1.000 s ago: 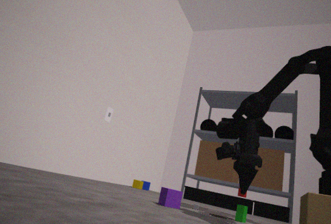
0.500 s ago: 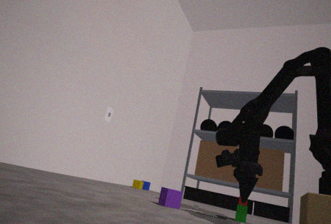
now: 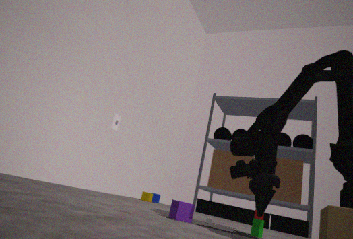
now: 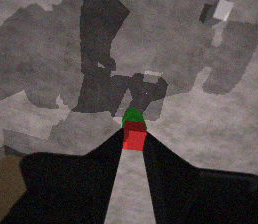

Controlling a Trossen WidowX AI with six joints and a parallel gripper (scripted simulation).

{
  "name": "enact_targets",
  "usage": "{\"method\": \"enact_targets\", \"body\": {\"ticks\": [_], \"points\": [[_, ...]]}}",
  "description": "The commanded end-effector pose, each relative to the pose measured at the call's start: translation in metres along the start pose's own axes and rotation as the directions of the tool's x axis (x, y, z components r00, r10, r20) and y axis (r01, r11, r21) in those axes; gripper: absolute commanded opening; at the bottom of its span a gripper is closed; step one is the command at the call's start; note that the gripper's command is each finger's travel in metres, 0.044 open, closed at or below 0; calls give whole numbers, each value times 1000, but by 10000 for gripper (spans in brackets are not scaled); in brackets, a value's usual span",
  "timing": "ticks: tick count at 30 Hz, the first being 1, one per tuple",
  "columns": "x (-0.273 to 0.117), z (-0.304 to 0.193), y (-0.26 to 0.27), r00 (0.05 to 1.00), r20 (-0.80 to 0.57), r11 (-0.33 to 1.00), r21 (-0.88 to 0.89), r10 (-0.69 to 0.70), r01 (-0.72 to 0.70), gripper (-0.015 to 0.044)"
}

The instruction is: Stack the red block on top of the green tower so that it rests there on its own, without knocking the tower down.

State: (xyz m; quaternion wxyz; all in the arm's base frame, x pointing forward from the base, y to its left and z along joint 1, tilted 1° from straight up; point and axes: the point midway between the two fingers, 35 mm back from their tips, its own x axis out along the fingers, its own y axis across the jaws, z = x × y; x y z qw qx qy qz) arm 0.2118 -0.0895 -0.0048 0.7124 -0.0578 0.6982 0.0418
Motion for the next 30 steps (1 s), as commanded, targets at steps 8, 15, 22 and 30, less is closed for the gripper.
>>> {"method": "enact_targets", "body": {"ticks": [8, 15, 22, 30], "points": [[0, 0, 0, 1000, 1, 1000, 0, 0, 0, 105], [0, 0, 0, 1000, 1, 1000, 0, 0, 0, 289], [0, 0, 0, 1000, 1, 1000, 0, 0, 0, 440], [0, 0, 0, 1000, 1, 1000, 0, 0, 0, 440]]}}
